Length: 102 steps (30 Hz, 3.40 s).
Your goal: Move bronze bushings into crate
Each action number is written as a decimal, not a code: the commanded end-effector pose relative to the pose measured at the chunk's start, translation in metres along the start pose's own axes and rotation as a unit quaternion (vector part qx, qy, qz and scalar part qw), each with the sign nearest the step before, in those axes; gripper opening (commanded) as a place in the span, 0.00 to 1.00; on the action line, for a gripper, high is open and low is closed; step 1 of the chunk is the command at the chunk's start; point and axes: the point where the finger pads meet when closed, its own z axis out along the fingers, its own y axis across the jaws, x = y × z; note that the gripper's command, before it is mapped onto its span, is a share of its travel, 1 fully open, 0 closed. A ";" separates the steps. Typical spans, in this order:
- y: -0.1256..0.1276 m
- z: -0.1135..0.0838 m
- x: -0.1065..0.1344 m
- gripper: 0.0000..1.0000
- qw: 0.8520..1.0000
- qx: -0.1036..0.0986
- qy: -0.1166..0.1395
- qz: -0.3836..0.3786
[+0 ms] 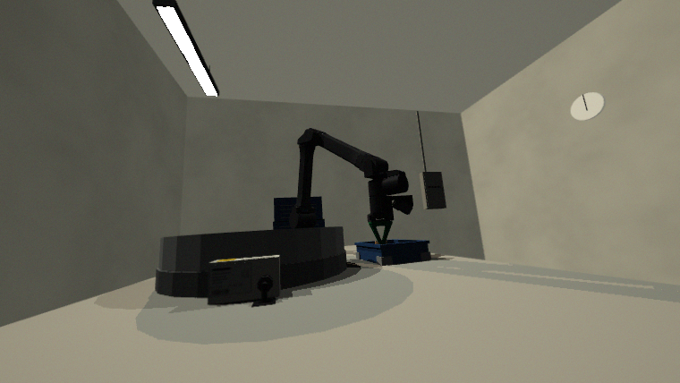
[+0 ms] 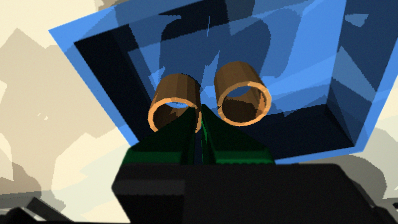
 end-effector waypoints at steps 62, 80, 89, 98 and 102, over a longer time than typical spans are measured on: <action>-0.006 0.002 -0.006 0.00 1.000 0.012 -0.008 0.001; -0.006 0.000 -0.006 0.00 1.000 0.013 -0.010 0.001; -0.006 0.000 -0.006 0.00 1.000 0.013 -0.010 0.001; -0.006 0.000 -0.006 0.00 1.000 0.013 -0.010 0.001; -0.006 0.001 -0.006 0.00 1.000 0.013 -0.010 0.001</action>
